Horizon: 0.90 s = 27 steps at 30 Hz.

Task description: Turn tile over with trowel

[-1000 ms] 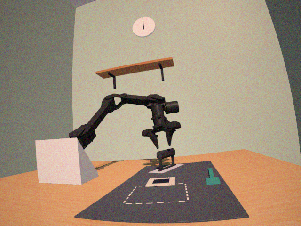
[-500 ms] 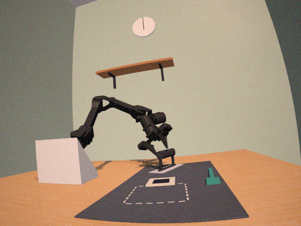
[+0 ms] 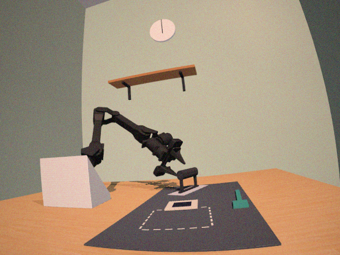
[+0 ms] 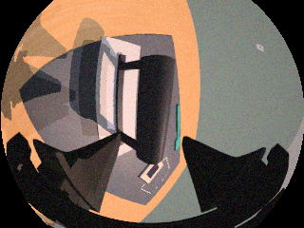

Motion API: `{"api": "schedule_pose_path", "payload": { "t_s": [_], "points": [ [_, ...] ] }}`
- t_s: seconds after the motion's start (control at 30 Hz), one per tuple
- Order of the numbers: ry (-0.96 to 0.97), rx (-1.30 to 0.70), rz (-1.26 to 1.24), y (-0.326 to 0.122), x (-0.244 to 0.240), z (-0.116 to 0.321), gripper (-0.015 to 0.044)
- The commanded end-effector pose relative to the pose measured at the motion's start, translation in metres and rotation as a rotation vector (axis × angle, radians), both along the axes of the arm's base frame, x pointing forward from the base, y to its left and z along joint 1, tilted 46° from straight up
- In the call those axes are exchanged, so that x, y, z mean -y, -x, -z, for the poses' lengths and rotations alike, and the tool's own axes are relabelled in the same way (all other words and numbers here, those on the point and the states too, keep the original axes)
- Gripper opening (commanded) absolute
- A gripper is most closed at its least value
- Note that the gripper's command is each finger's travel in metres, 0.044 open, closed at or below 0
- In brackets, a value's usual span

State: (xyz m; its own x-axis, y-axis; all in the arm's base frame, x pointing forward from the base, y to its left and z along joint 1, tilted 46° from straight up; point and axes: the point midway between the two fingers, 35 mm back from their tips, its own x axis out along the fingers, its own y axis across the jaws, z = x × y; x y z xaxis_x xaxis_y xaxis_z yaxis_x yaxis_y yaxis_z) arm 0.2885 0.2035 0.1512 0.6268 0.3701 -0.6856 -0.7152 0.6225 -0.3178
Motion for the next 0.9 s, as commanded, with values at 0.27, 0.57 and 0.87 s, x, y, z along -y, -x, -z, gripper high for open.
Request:
{"api": "schedule_pose_path", "payload": {
  "t_s": [0.27, 0.57, 0.87],
  "points": [
    [-0.004, 0.006, 0.013, -0.009, -0.005, 0.009, 0.03],
    [-0.004, 0.006, 0.013, -0.018, -0.01, 0.019, 0.03],
    [-0.003, 0.006, 0.013, -0.027, -0.015, 0.029, 0.03]
  ]
}}
